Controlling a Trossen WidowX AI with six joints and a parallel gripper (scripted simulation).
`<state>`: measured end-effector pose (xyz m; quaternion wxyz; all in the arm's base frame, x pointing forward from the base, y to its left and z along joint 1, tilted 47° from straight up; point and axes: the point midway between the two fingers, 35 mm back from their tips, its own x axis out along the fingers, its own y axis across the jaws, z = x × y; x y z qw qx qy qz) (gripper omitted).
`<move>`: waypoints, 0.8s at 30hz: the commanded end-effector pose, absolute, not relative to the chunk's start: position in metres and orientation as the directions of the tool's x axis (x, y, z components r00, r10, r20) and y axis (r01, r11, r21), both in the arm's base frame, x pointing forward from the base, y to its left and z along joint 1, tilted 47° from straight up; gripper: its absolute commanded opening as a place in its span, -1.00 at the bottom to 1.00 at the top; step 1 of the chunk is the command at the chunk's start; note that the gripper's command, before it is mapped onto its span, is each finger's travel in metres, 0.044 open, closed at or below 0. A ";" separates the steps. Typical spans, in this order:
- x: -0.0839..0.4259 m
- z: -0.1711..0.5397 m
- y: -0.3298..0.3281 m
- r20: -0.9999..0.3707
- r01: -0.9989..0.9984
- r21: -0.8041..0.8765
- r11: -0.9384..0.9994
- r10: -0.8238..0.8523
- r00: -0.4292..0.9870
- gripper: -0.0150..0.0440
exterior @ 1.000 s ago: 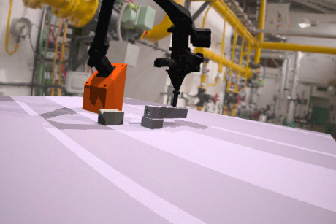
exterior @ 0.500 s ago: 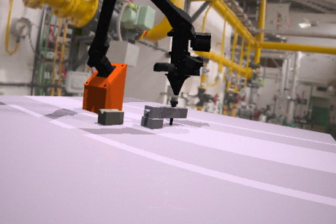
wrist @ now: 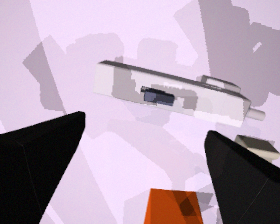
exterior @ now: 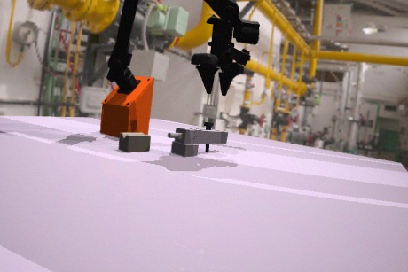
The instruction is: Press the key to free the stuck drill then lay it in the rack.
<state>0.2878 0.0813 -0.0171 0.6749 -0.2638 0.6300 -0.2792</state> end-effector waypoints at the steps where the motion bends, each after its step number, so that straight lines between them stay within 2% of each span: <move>1: 0.289 -0.011 0.055 -0.717 -0.103 -0.695 0.712 -0.697 0.024 1.00; 7: 0.290 0.003 0.007 -0.737 -0.468 -0.604 0.646 -0.676 0.018 1.00; 14: 0.284 0.018 -0.047 -0.720 -0.811 -0.425 0.401 -0.693 0.035 1.00; 21: 0.269 0.032 -0.096 -0.685 -0.987 -0.135 0.089 -0.728 0.028 1.00; 24: 0.268 0.034 -0.100 -0.681 -0.993 -0.102 0.060 -0.732 0.026 1.00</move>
